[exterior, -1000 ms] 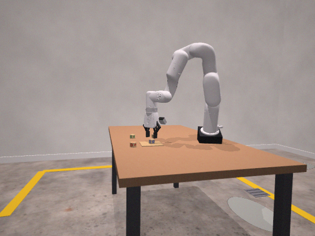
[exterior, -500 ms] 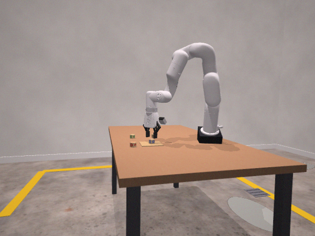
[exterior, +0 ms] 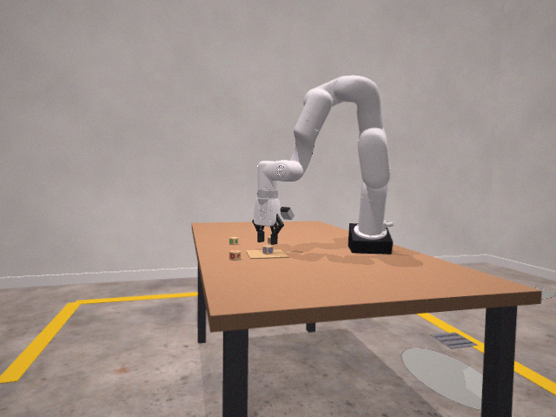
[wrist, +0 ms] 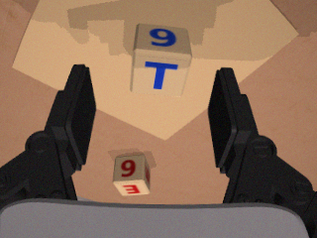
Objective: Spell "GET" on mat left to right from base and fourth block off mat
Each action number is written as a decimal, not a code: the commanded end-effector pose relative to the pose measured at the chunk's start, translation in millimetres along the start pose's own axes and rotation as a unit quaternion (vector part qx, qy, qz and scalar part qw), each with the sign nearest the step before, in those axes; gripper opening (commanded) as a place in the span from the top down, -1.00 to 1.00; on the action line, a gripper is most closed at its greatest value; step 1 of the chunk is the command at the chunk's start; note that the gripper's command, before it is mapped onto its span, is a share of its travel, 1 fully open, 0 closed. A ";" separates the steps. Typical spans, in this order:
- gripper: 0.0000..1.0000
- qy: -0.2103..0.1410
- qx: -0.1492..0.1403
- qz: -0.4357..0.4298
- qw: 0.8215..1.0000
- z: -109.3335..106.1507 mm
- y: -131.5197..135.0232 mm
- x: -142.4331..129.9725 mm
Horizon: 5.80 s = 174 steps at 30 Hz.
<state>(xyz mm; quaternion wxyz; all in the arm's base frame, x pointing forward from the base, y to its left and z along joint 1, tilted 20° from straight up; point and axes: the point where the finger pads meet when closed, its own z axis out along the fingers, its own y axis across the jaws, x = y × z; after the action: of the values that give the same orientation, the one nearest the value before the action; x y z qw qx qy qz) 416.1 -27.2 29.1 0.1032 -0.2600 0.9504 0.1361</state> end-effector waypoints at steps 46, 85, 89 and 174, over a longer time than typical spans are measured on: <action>-0.37 -0.001 0.002 0.000 1.000 -1.2 -2.6 -1.7; -0.37 -0.001 0.002 0.000 1.000 33.1 -2.7 -1.8; -0.37 -0.001 0.002 0.000 1.000 33.1 -2.7 -1.8; 0.47 -0.001 0.002 0.000 1.000 19.1 -2.6 -1.7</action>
<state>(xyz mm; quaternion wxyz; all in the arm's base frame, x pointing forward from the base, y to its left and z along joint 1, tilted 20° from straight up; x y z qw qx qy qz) 421.1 -17.8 -1.0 0.1027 -0.2600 0.9504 0.1366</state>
